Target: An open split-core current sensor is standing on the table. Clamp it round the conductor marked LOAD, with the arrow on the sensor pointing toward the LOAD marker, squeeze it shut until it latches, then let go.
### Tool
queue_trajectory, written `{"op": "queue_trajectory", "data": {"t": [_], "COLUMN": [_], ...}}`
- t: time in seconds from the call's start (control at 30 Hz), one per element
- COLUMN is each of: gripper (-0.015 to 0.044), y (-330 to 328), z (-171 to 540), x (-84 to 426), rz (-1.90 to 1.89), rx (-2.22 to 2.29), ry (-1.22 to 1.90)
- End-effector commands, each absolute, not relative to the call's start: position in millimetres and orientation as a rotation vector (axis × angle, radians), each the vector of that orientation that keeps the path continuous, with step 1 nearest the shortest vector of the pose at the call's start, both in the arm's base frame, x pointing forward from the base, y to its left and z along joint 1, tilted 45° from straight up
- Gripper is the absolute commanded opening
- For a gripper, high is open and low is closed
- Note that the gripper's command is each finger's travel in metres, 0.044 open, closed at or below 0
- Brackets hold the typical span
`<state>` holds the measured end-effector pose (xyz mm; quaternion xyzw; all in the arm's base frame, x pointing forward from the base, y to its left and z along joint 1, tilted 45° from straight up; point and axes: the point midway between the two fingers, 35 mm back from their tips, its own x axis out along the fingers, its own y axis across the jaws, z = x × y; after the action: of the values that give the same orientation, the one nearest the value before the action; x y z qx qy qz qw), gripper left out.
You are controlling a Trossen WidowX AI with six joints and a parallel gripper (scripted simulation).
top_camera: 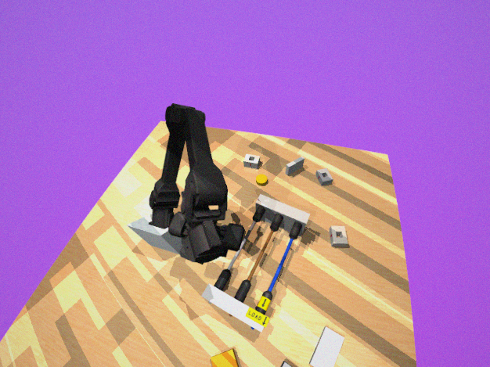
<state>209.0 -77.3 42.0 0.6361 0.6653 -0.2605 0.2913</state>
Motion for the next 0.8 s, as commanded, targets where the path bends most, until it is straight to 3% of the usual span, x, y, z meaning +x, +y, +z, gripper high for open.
{"op": "queue_trajectory", "data": {"t": [0.0,0.77], "gripper": [0.0,0.0], "y": [-82.8,-97.6], "z": [43.7,40.5], "x": [221.1,283.0], "rz": [-0.555,0.226], "rx": [1.598,0.957], "ry": [1.768,1.65]}}
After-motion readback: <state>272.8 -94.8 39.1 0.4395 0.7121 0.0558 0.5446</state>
